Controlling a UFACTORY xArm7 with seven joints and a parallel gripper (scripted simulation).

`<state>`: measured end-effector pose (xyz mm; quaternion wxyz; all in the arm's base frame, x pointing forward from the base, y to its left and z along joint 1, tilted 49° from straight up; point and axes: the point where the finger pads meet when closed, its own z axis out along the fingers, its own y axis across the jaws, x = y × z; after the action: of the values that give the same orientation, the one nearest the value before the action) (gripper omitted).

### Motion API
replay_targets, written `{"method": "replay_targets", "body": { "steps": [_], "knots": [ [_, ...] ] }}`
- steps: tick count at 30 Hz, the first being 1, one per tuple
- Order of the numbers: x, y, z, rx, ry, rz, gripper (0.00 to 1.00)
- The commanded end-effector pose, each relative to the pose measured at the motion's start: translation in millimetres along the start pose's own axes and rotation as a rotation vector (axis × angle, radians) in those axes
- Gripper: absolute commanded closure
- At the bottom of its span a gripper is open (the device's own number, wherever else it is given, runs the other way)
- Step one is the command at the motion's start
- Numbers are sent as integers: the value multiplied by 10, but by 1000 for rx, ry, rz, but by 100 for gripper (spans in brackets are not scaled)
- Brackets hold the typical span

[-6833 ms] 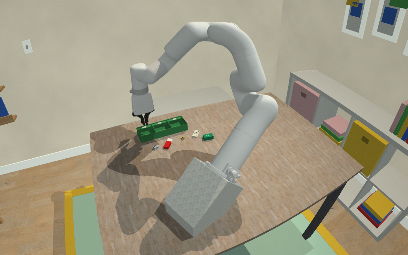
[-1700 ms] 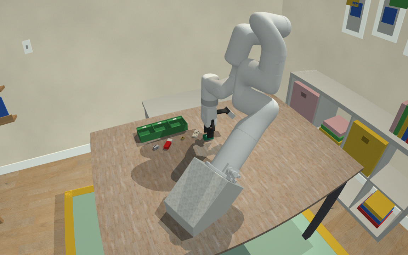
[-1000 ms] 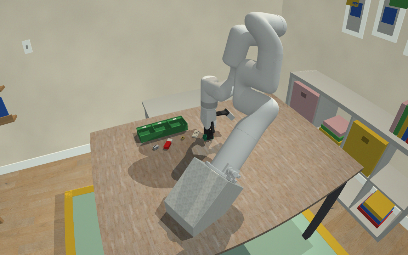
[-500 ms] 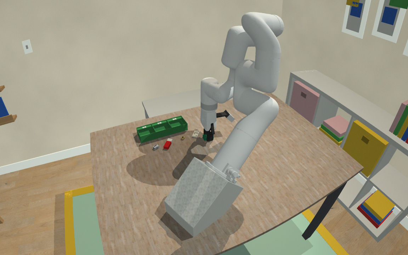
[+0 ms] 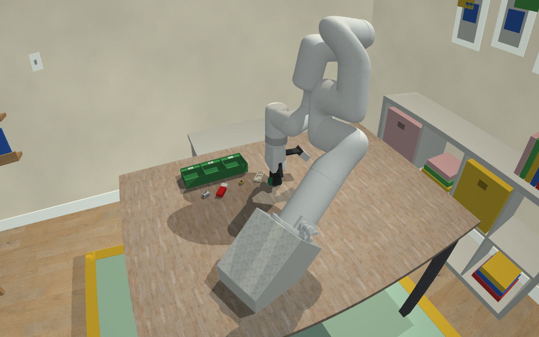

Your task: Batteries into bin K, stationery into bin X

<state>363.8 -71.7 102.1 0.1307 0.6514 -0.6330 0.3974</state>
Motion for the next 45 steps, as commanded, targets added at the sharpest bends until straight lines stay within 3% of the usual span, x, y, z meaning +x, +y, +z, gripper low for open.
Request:
{"method": "replay_targets", "body": {
  "steps": [1,20,40,45],
  "knots": [
    [-5,-10,-6,2,-1,0,100],
    [-5,-10,-6,2,-1,0,100],
    [-4,-12,-607,3,-1,0,100],
    [-4,-12,-607,3,-1,0,100]
  ]
}}
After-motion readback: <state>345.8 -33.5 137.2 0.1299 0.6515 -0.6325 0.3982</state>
